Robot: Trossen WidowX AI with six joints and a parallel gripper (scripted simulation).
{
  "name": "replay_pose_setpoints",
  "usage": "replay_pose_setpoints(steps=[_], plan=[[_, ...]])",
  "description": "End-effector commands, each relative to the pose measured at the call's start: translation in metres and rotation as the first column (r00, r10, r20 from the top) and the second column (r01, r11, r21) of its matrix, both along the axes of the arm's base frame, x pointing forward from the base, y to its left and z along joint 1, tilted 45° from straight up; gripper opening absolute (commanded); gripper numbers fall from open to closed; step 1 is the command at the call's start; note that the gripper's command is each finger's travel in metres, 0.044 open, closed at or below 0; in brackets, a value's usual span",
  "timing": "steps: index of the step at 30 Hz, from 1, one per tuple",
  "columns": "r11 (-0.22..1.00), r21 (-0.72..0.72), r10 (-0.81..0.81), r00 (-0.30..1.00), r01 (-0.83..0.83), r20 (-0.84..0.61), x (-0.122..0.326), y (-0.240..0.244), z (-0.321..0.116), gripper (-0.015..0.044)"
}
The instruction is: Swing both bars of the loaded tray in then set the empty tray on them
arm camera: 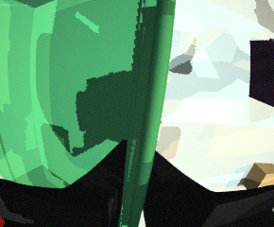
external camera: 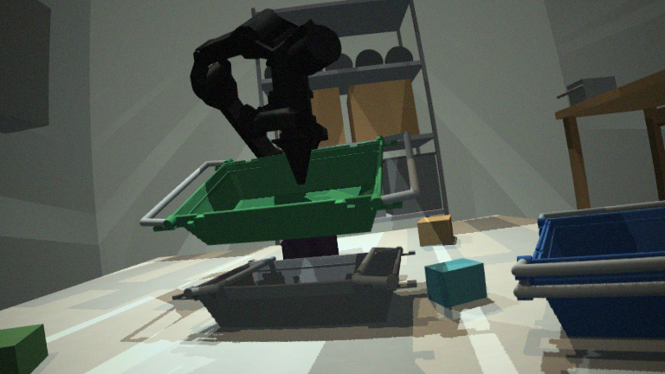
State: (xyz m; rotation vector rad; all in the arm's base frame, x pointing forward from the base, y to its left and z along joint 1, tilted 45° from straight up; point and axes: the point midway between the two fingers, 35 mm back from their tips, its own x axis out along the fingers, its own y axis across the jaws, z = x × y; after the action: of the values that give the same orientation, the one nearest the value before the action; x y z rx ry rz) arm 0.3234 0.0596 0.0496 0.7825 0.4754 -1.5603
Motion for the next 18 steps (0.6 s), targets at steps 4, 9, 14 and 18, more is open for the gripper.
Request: replay_pose_setpoints(steps=[4,9,14,18], plan=[[1.0,0.004,0.021,1.0,-0.021,0.02,0.0032,0.0065,0.0035,0.0],[1.0,0.004,0.021,1.0,-0.021,0.02,0.0032,0.0065,0.0035,0.0],[1.0,0.004,0.021,1.0,-0.021,0.02,0.0036,0.0067,0.0033,0.0],[1.0,0.004,0.021,1.0,-0.021,0.02,0.0047,0.0074,0.0027,0.0]])
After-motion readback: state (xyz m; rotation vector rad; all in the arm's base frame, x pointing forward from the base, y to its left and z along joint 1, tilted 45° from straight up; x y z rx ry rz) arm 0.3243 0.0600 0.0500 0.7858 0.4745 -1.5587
